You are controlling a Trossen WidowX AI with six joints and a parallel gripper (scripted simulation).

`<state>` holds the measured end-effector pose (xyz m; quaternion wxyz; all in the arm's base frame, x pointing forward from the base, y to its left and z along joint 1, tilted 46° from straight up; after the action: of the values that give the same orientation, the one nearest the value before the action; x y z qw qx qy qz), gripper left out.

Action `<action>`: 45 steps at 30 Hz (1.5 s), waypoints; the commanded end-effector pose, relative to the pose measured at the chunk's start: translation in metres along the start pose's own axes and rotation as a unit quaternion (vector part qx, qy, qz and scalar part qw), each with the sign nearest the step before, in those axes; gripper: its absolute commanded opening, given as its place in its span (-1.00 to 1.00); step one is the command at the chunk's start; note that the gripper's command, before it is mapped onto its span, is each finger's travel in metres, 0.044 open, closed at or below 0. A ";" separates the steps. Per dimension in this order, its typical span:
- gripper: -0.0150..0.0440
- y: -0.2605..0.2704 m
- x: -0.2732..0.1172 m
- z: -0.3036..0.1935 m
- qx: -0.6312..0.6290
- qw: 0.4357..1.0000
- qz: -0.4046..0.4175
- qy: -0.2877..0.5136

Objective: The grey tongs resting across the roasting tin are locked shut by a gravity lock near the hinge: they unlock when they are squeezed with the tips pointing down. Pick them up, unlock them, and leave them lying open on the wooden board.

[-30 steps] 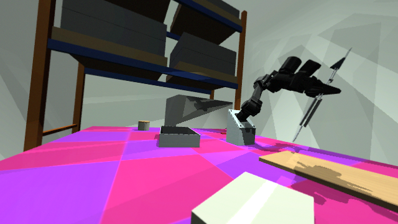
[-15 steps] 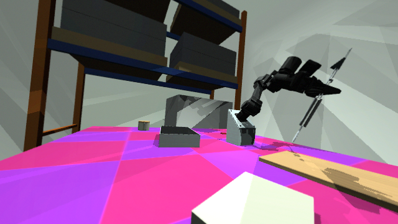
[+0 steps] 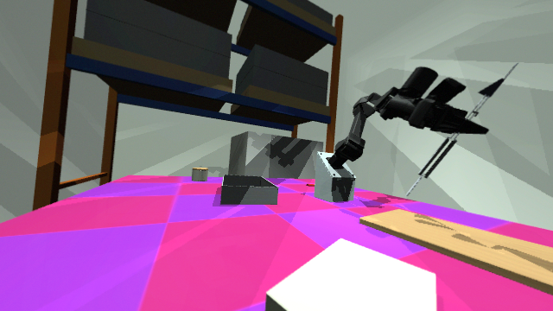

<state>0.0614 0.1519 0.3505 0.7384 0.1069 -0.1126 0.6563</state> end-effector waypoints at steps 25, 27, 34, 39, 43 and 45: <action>-1.00 -0.005 0.047 -0.001 0.026 0.974 -0.029 0.222; -1.00 -0.004 0.049 -0.003 0.024 0.970 -0.029 0.240; -1.00 0.000 0.055 -0.007 0.013 0.952 -0.023 0.305; -1.00 0.003 0.057 -0.010 0.000 0.936 -0.016 0.352; -1.00 0.007 0.059 -0.013 -0.012 0.921 -0.008 0.390; -1.00 0.008 0.059 -0.014 -0.019 0.913 -0.003 0.408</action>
<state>0.0630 0.2117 0.3539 0.7325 -0.1533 0.1762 0.6395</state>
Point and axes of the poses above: the point midway between the two fingers, 35 mm back from their tips, its own x axis out along the fingers, its own y axis across the jaws, z = x × y, the point moved 4 cm from there along -x, back along the fingers, and after that the axes turned 3 degrees about -x, right-handed, at the moved point
